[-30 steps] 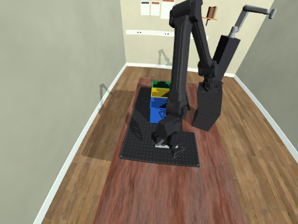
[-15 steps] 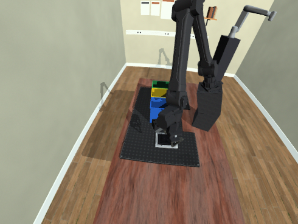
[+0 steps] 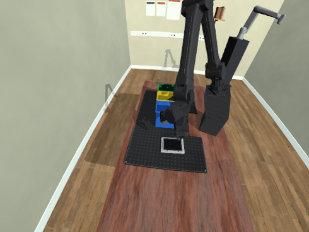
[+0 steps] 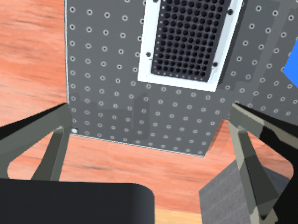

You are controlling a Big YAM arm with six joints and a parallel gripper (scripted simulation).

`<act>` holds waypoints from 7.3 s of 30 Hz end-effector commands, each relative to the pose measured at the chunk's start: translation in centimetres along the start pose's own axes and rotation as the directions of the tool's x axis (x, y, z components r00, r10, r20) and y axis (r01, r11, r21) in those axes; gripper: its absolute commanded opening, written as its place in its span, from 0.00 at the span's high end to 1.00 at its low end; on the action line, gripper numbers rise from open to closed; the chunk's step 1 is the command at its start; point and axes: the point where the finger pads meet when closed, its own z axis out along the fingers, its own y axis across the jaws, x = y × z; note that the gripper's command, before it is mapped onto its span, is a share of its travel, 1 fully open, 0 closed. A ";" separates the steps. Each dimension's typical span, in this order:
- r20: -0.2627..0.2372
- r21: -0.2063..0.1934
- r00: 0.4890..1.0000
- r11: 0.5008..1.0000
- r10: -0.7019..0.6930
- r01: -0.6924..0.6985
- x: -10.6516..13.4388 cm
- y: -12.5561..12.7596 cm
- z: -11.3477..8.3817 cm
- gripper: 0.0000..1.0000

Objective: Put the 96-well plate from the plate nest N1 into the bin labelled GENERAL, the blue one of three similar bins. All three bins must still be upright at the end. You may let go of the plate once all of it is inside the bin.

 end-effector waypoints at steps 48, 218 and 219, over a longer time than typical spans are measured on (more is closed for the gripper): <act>0.007 0.057 0.992 0.990 0.126 -0.126 -0.3 -3.5 3.1 0.00; -0.004 0.063 0.992 0.991 0.122 -0.122 1.1 -4.7 18.3 1.00; -0.003 0.061 0.993 0.991 0.116 -0.116 1.1 -4.4 18.1 1.00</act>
